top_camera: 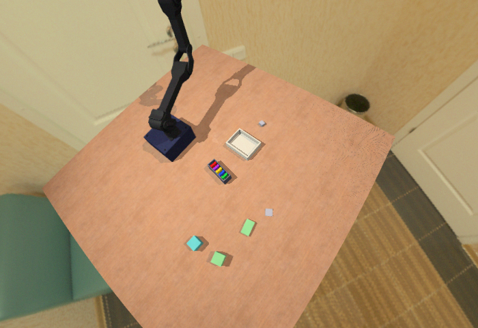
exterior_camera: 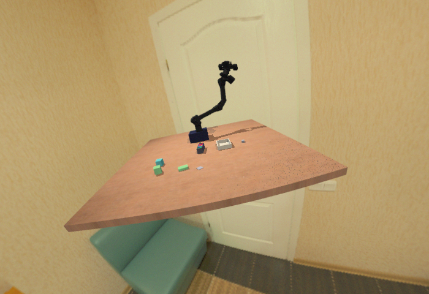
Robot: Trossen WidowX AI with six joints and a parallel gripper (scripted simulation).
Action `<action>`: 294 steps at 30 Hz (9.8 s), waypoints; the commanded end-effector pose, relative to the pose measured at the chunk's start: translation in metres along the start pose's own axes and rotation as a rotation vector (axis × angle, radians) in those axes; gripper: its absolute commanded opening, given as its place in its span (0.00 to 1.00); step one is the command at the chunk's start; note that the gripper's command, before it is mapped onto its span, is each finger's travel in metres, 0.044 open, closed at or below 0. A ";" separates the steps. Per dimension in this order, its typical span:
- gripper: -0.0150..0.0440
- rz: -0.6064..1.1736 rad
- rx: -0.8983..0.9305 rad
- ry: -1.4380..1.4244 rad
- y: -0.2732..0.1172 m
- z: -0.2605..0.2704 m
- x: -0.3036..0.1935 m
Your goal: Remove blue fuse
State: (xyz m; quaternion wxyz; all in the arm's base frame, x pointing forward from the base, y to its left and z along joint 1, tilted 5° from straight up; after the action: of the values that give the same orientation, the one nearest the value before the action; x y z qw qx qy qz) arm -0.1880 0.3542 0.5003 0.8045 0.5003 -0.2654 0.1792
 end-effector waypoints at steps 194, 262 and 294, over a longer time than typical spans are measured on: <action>0.25 -2.723 2.706 -0.523 -0.712 0.006 0.119; 0.25 -2.728 2.706 -0.519 -0.686 0.017 0.141; 0.25 -2.730 2.714 -0.509 -0.641 -0.044 0.146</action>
State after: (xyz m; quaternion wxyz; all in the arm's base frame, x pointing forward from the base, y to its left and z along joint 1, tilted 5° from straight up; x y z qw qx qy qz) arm 0.2950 0.1014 0.1160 0.5303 -0.5393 -0.4399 0.4843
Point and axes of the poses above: the point midway between the two fingers, 35 mm back from their tips, its own y axis out along the fingers, its own z axis across the jaws, x = y × z, the point moved 9 cm from there along -y, back along the fingers, and after that the axes turned 8 degrees about y, right-handed, at the moved point
